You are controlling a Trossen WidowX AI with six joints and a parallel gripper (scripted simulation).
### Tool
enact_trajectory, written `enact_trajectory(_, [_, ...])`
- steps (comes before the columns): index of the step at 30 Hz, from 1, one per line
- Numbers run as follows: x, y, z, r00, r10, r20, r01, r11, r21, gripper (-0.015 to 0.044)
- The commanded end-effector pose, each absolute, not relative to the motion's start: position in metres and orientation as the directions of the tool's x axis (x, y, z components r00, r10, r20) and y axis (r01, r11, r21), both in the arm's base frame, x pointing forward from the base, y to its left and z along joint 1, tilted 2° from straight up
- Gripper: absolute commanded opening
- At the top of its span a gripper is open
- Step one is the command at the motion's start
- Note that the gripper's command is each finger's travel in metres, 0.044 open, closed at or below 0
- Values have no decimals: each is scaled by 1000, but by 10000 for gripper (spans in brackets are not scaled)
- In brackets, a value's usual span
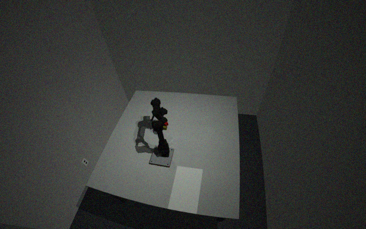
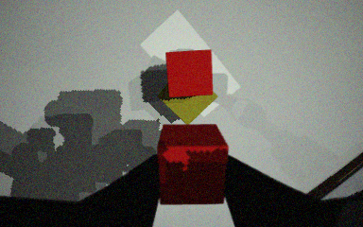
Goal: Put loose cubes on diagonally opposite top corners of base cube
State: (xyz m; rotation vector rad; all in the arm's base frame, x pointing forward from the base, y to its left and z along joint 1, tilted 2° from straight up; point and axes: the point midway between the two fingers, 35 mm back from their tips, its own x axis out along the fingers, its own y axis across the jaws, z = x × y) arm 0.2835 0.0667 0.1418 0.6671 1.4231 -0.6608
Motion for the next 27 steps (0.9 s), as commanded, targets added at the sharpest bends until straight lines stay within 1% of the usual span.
enact_trajectory(1, [283, 67, 132, 37, -17, -999, 763, 646, 17, 105])
enact_trajectory(8, [282, 65, 113, 37, -17, -999, 766, 642, 17, 105])
enact_trajectory(27, [283, 66, 105, 37, -17, -999, 765, 644, 17, 105])
